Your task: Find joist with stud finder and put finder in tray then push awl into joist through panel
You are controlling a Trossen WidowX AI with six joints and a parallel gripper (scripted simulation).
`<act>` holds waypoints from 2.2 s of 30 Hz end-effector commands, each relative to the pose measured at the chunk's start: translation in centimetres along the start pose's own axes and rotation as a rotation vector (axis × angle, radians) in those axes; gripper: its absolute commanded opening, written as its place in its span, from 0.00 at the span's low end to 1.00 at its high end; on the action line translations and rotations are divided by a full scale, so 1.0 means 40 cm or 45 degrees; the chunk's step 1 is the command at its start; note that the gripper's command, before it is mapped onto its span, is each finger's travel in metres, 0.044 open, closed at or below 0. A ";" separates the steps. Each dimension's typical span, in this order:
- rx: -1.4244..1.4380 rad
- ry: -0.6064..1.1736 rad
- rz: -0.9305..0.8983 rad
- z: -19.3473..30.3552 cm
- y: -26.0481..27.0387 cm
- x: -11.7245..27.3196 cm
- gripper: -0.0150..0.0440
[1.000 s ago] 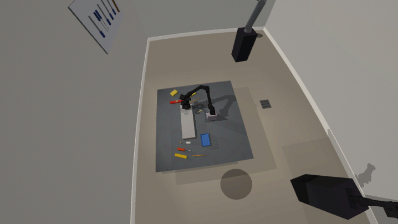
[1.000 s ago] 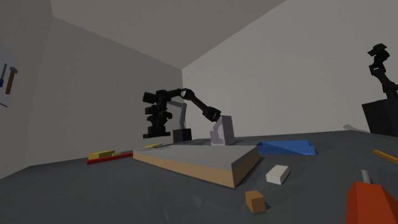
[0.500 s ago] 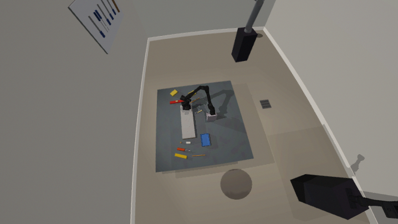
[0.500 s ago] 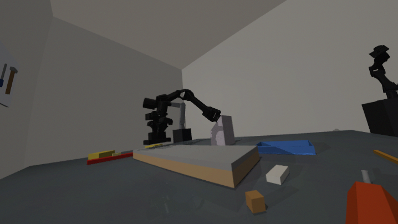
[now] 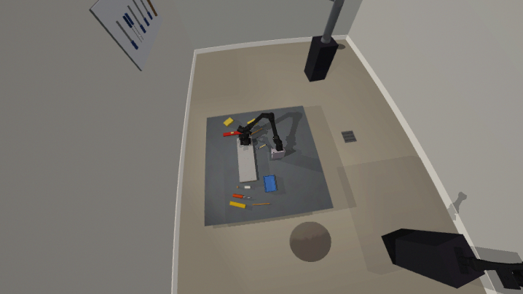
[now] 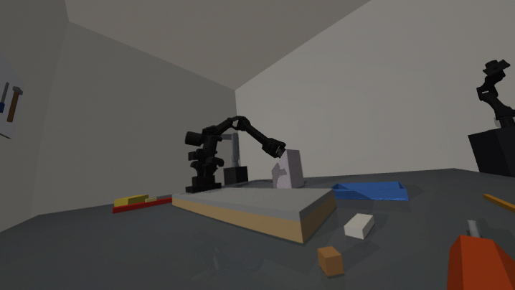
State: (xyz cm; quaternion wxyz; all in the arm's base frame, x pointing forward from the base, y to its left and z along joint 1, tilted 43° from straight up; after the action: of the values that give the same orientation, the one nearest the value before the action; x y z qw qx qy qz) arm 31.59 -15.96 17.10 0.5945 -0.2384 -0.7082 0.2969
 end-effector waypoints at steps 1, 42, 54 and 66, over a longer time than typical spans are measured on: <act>0.006 -0.012 -0.002 -0.003 0.006 -0.003 0.25; 0.006 -0.012 -0.008 -0.033 0.235 -0.003 0.25; 0.005 -0.012 -0.009 -0.042 0.302 -0.003 0.25; 0.005 -0.012 -0.011 -0.051 0.369 -0.002 0.25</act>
State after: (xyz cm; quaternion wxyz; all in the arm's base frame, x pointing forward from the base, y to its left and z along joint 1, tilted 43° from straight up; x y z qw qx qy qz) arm 33.29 -5.79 7.43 0.5928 -0.2336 -0.7113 0.2966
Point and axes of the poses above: the point midway between the two fingers, 35 mm back from their tips, its own x axis back along the fingers, its own y axis across the jaws, z = x × y, the point moved 9 cm from there along x, back along the fingers, and after that the axes turned 8 degrees about x, right-handed, at the moved point
